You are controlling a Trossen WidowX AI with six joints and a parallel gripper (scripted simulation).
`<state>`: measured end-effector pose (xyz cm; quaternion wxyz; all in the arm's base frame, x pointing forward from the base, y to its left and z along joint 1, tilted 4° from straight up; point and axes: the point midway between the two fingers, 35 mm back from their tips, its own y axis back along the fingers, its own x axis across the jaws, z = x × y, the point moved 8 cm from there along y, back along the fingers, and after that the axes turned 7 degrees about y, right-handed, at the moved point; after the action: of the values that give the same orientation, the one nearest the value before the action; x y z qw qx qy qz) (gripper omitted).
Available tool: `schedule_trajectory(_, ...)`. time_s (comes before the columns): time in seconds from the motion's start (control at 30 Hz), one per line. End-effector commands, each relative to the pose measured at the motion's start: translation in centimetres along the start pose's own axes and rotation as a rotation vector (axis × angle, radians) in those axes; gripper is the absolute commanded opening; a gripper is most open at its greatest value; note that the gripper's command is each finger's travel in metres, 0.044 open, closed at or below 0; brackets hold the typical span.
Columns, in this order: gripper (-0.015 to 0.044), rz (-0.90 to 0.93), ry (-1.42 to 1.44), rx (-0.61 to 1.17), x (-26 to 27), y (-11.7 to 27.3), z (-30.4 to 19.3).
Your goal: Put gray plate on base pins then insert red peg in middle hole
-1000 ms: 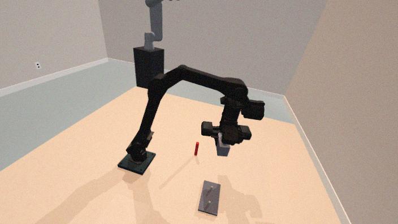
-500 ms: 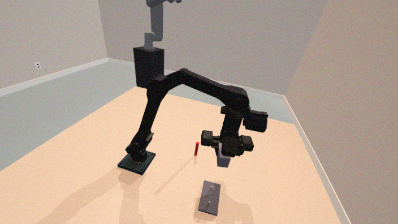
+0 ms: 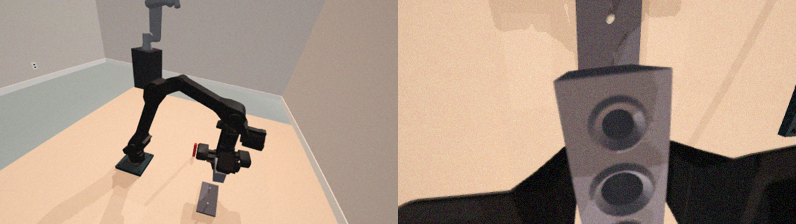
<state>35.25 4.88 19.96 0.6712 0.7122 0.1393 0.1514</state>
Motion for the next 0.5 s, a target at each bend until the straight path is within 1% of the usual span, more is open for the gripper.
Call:
schedule_trajectory(0.0, 0.0000, -0.011, -0.016, -0.001, -0.5, -1.0, 1.3)
schedule_trajectory(0.47, 0.0000, -0.012, -0.075, -0.004, -2.1, -3.2, 5.1)
